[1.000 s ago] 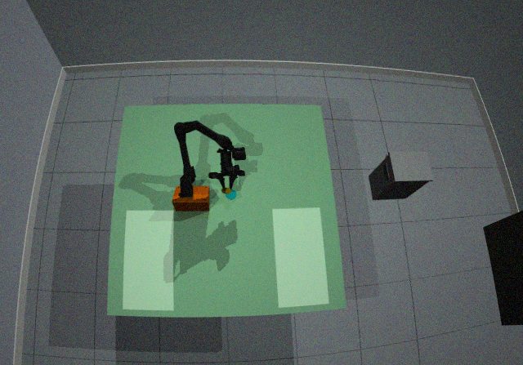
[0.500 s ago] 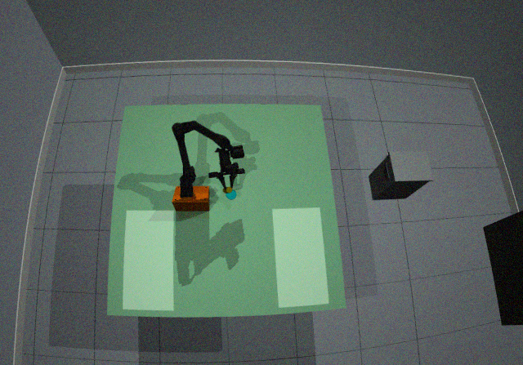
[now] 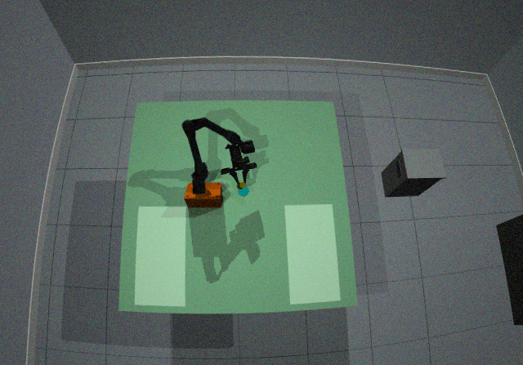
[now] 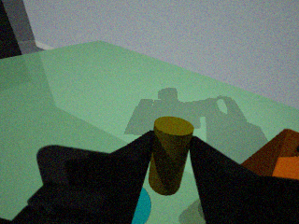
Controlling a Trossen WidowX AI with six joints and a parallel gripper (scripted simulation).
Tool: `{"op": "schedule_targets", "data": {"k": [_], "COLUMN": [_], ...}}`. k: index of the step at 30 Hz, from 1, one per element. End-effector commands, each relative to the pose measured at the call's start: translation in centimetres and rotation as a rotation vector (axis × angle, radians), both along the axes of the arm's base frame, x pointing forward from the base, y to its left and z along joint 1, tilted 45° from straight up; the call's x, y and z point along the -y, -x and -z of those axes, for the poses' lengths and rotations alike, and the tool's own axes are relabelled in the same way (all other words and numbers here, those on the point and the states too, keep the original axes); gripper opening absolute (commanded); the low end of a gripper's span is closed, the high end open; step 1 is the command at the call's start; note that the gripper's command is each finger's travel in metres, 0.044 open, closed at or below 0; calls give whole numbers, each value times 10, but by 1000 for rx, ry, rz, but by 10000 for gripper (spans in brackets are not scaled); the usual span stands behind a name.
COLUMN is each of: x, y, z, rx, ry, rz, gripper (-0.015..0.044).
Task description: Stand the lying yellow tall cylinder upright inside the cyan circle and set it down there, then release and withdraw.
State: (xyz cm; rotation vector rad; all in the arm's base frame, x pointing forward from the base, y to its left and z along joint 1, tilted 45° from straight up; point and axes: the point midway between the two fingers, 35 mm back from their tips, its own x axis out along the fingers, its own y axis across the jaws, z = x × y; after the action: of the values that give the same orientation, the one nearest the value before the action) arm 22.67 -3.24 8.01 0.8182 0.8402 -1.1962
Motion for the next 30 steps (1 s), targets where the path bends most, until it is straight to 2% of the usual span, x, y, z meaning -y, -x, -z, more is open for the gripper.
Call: {"op": "schedule_targets", "data": {"k": [1,30], "x": [0,-6], "y": [1,-5], "z": [-1,-17], "rx": [21,224], "ry": [20,131], "rz": [8,45], "gripper": [105,105]}}
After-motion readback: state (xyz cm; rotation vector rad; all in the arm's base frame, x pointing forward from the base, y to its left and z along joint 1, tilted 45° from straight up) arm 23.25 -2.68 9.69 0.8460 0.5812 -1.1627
